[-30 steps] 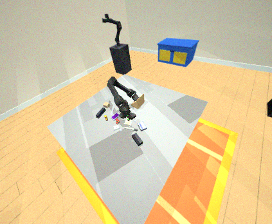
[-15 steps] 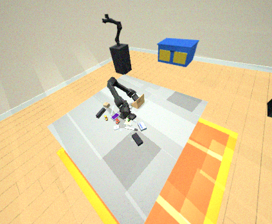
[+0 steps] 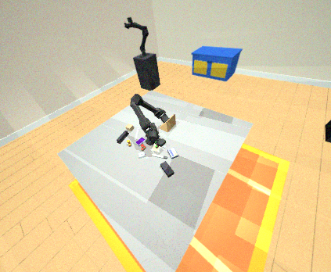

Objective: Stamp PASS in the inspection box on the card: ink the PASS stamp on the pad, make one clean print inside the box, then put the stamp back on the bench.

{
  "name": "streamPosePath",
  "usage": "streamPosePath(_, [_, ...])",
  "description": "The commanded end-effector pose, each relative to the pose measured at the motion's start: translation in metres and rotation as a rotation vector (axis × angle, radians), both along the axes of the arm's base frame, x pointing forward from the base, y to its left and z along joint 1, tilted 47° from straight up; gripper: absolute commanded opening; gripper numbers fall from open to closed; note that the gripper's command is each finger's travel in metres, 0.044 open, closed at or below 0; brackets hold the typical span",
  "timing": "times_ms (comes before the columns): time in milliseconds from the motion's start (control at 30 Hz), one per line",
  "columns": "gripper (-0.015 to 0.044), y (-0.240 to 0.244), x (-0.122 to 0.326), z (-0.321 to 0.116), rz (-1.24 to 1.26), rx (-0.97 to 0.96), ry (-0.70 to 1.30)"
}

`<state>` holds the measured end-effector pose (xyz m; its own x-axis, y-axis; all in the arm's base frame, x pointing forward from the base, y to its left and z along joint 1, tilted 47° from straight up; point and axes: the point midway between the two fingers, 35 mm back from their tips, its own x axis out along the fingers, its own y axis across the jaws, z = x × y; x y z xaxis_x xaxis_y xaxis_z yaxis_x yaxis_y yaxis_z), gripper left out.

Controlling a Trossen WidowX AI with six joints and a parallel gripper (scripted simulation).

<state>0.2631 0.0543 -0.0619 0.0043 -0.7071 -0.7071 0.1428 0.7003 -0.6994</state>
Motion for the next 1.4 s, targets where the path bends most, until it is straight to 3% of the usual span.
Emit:
streamPosePath(0, [0.0000,-0.0030,-0.0009,-0.0020,0.006,-0.007,0.003])
streamPosePath(1367, [0.0000,-0.0101,-0.0014,-0.0082,0.006,-0.008,0.003])
